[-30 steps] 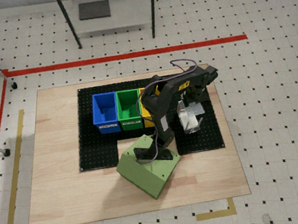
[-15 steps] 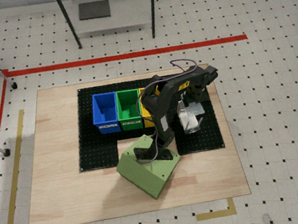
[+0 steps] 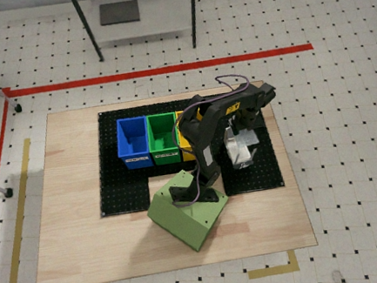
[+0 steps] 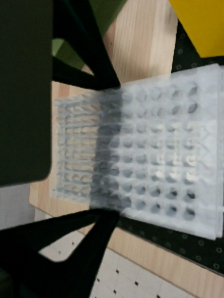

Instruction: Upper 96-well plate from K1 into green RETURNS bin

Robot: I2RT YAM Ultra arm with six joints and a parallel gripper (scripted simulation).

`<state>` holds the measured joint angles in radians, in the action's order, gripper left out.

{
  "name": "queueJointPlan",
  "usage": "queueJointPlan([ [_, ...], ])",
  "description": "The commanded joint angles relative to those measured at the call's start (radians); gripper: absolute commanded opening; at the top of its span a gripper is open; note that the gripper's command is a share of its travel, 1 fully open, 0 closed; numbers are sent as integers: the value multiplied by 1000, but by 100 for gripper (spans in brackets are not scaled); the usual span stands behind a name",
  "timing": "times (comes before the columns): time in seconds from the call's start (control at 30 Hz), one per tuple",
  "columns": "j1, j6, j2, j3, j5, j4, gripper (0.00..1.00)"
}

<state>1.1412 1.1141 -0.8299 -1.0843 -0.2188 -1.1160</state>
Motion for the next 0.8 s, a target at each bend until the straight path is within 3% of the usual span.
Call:
queueJointPlan([
  [0.0,18,3,30,-30,-16,-17,0],
  [0.6,18,3,30,-30,-16,-17,0],
  [0.63,-15,-50,37,17,7,-18,0],
  [0.77,-77,-210,70,45,33,-16,0],
])
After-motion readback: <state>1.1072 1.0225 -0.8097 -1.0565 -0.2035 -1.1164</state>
